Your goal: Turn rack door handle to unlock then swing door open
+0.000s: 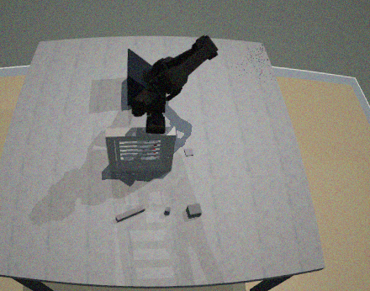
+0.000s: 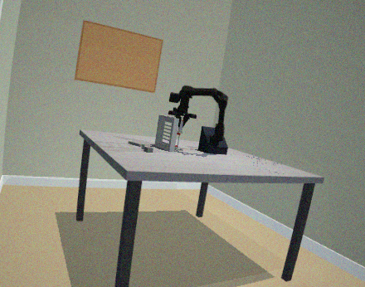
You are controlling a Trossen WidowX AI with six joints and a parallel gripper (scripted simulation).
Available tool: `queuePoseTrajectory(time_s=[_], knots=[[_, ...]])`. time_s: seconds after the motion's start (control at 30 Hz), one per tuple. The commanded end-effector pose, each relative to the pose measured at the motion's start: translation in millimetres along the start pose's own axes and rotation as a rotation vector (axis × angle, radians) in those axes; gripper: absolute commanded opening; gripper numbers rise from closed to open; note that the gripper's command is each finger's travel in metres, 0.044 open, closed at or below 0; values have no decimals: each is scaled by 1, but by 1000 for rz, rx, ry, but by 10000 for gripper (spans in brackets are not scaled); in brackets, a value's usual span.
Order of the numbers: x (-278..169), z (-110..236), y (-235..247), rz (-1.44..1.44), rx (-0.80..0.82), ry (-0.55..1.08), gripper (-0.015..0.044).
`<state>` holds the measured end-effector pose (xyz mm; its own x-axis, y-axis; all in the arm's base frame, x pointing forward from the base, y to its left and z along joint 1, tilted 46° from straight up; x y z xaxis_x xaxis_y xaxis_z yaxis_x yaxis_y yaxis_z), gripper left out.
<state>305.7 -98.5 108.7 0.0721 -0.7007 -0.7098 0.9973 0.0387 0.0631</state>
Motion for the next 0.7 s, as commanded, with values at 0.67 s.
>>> queuePoseTrajectory(time_s=[0.67], knots=[[13,0,-30,444,-1,1,9]])
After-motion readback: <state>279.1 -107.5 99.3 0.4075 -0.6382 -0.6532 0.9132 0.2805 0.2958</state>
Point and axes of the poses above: the point midway between the two fingers, 35 mm back from their tips, its own z axis back along the fingers, its own y axis across the jaws, x = y × z, the point moved 4 cm from there along z, back along the fingers, and after that the axes turned 9 degrees about z, right-handed, at the moved point
